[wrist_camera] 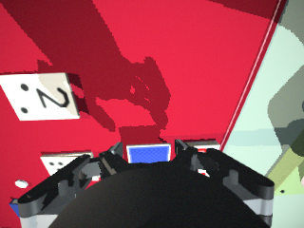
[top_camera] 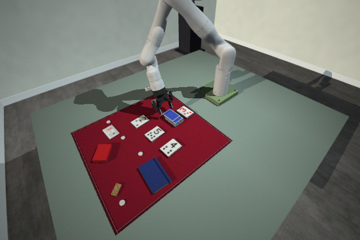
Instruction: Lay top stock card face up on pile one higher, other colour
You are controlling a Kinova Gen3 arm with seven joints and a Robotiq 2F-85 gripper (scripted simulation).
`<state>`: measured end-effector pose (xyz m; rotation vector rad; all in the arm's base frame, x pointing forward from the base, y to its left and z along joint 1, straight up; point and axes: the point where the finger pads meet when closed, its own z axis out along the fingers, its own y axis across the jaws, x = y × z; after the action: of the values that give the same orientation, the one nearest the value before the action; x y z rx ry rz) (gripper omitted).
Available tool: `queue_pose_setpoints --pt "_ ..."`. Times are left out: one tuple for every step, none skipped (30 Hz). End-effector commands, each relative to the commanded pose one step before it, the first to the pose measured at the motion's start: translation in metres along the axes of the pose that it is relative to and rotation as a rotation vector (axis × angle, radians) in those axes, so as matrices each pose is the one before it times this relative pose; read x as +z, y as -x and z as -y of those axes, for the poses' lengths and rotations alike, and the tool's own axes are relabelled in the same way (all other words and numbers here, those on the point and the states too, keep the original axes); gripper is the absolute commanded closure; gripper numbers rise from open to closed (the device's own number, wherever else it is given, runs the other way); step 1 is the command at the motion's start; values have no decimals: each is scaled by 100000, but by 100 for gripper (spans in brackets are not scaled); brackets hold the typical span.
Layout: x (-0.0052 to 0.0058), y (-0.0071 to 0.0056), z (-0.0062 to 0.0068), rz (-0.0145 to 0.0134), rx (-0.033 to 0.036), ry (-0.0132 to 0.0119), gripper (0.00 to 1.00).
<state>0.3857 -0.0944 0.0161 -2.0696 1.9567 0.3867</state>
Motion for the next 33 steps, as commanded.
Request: queue_pose_setpoints --pt "-62 4 47 -68 -54 -134 15" --pt "0 0 0 0 0 0 15" --pt "0 0 0 0 0 0 15" --pt "0 0 0 0 0 0 27" --pt "0 0 0 0 0 0 27" --pt "0 0 0 0 0 0 27" --pt "0 0 0 0 0 0 27" --pt "0 0 0 0 0 0 27" --pt "0 0 0 0 0 0 27" --pt "0 0 0 0 0 0 27" --pt "0 0 0 0 0 0 27" --pt "0 0 0 0 0 0 27" --pt "0 0 0 0 0 0 27" --pt "0 0 0 0 0 0 27" --pt "0 0 0 0 0 0 27" --pt "0 0 0 0 0 0 27" --pt "0 0 0 0 0 0 27" --pt "0 0 0 0 0 0 27" --pt "0 0 0 0 0 0 27" --pt "0 0 0 0 0 0 27" --pt "0 0 0 0 0 0 27" --pt "0 0 0 0 0 0 27" --pt "0 0 0 0 0 0 27" --pt "0 0 0 0 0 0 27" --pt "0 0 0 0 0 0 27" --pt "0 0 0 0 0 0 27" --pt "0 0 0 0 0 0 27" --pt "0 0 0 0 0 0 27" --pt "0 0 0 0 0 0 27" --pt "0 0 0 0 0 0 27" --pt "0 0 0 0 0 0 27" --pt "0 0 0 0 0 0 28" --pt "0 0 0 0 0 0 28"
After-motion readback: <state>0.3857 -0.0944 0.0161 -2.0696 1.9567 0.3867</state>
